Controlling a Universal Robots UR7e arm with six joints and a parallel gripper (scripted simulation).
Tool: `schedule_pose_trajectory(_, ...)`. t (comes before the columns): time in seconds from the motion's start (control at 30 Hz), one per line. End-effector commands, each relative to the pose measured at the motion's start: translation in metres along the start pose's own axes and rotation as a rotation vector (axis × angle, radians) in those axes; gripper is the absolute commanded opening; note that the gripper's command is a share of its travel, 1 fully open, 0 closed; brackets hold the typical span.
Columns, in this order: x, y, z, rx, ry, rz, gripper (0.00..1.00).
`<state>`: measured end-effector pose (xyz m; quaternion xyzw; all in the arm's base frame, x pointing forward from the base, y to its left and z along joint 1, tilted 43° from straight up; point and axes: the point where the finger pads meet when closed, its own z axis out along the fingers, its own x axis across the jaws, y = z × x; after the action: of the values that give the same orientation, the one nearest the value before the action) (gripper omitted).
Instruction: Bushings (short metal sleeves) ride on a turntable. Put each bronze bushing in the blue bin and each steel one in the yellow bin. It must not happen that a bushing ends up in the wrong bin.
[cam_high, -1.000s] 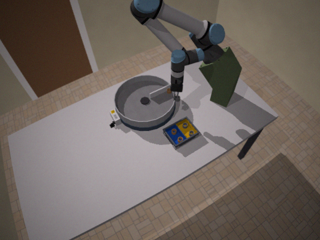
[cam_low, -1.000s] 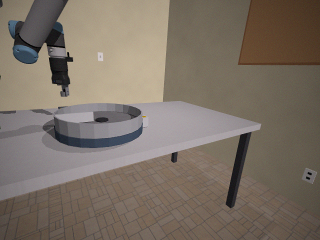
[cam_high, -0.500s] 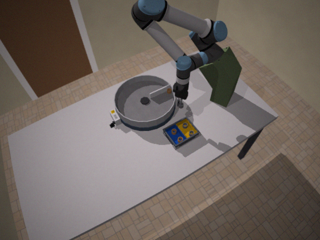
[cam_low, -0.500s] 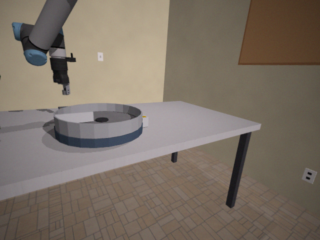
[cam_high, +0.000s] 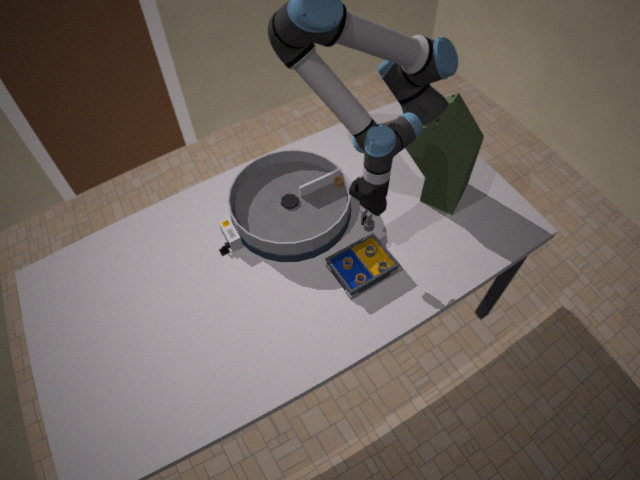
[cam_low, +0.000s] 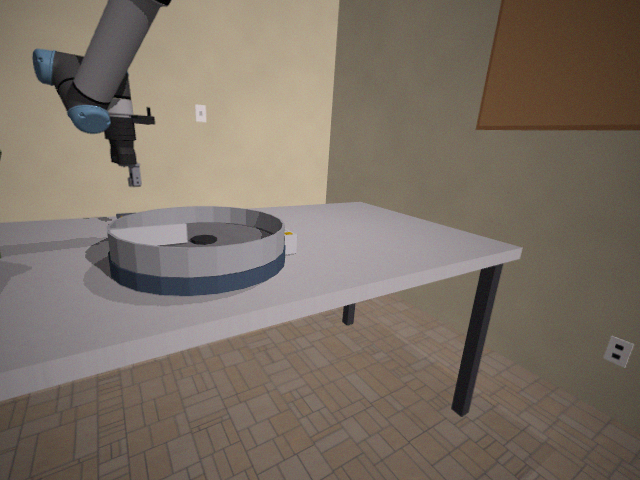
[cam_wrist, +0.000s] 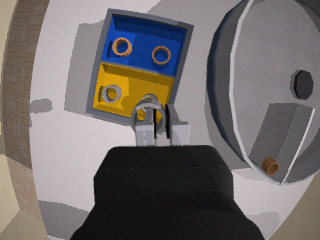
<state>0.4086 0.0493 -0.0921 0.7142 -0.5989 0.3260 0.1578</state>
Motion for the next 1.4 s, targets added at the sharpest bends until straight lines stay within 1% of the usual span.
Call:
schedule_pose_trajectory(0.0, -0.023, -0.012, 0.001, -0.019, 0.012, 0.149, 0.0)
schedule_pose_trajectory(0.17, -0.044, -0.022, 0.001, -0.019, 0.013, 0.275, 0.0)
schedule_pose_trajectory(0.83, -0.044, -0.022, 0.001, -0.018, 0.012, 0.275, 0.0)
schedule_pose_trajectory(0.87, -0.044, -0.021, 0.006, -0.017, 0.012, 0.274, 0.0)
schedule_pose_trajectory(0.93, -0.044, -0.021, 0.006, -0.017, 0.012, 0.274, 0.0)
schedule_pose_trajectory(1.07, -0.043, -0.021, 0.026, -0.018, 0.012, 0.274, 0.0)
schedule_pose_trajectory(1.17, -0.043, -0.021, 0.026, -0.018, 0.012, 0.274, 0.0)
schedule_pose_trajectory(1.33, -0.043, -0.021, 0.051, -0.018, 0.012, 0.274, 0.0)
schedule_pose_trajectory(1.37, -0.043, -0.021, 0.051, -0.018, 0.012, 0.274, 0.0)
